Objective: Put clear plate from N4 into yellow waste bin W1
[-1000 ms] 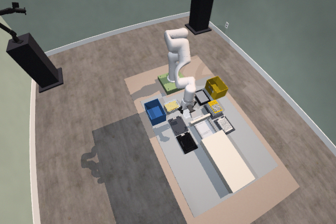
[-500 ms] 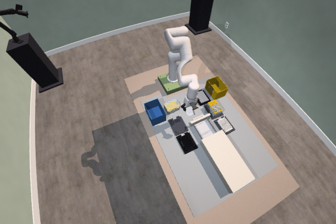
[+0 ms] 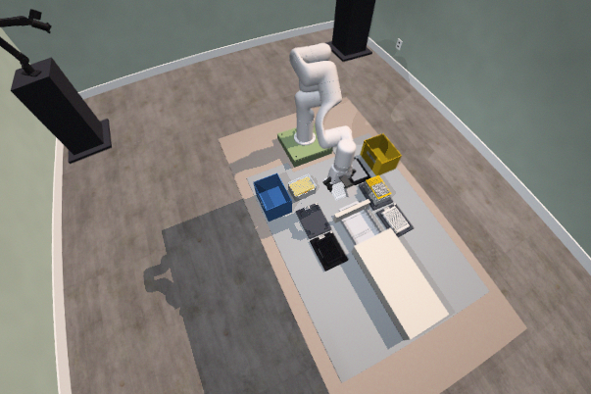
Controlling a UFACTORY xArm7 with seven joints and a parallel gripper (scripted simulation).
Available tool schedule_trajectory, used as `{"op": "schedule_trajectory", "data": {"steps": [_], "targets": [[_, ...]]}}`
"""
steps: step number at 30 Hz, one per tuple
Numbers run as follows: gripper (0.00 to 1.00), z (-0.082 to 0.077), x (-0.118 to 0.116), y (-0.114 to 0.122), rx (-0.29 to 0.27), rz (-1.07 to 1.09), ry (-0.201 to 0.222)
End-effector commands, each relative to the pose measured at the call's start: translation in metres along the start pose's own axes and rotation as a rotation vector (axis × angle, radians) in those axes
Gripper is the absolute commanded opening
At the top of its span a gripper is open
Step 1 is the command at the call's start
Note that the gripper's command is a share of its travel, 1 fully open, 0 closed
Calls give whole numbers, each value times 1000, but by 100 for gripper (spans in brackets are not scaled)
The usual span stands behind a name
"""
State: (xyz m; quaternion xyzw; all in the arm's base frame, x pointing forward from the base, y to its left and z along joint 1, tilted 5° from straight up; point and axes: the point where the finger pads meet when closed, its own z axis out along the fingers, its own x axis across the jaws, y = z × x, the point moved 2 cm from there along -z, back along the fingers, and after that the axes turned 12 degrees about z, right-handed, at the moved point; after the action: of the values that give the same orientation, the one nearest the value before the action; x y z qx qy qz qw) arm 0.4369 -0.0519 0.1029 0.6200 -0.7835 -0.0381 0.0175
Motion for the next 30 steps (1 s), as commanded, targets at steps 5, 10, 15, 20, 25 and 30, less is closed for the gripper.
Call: {"op": "schedule_trajectory", "data": {"steps": [5,10,15,20,25,30], "targets": [[0,-2,-19,10,5,-1,0],[0,-2,-26,14,5,-1,0],[0,-2,-38,21,5,-1,-1],[0,-2,-49,28,5,-1,-1],[0,-2,-60,35,5,-1,-1],[0,-2,-67,40,5,-1,-1]]}}
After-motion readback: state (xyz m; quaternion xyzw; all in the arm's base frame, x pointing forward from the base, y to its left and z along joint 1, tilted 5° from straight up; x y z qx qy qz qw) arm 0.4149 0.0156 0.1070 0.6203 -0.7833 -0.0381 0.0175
